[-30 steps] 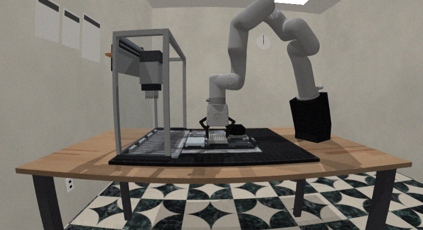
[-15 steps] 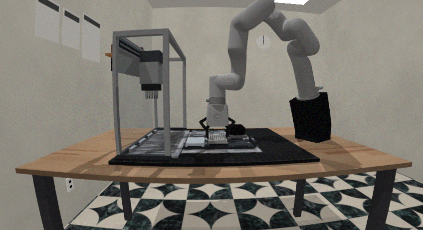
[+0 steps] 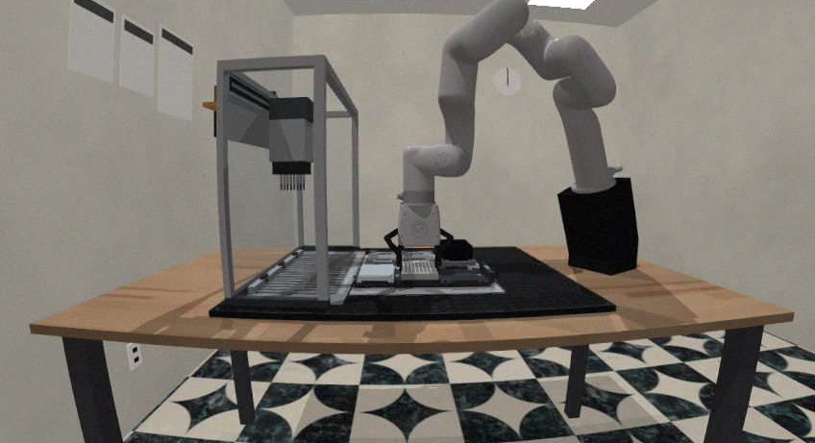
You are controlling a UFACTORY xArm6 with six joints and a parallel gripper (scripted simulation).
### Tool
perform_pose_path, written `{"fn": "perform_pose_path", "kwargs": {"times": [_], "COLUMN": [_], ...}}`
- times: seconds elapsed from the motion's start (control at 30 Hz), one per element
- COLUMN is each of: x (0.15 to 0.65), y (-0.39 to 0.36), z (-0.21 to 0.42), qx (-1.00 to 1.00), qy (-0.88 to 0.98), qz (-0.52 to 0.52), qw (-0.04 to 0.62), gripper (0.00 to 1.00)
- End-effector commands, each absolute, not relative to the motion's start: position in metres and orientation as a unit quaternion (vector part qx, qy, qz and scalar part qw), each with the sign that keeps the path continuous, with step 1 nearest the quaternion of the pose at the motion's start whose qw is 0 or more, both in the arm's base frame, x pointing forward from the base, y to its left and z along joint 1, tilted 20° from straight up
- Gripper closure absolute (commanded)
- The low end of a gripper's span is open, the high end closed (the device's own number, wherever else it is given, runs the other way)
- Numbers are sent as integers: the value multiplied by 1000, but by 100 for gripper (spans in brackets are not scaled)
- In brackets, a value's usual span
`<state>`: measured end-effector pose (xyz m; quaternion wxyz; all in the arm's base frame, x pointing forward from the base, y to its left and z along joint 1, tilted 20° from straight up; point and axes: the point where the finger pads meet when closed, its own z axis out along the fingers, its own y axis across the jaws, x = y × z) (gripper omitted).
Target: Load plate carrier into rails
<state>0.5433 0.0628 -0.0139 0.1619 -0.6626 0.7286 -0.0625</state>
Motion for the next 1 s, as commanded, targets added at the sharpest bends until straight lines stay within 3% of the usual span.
{"fn": "perform_pose_path", "kwargs": {"times": [0.0,0.83,0.87,0.97], "x": [545,546,547,547], "y": [63,64,64,64], "z": [-15,-19,-19,-19], "qx": [-662,-662,-662,-662], "qy": [728,728,728,728], "qz": [-63,-63,-63,-63], "qw": [163,163,163,163], "gripper": [100,100,0,0]}}
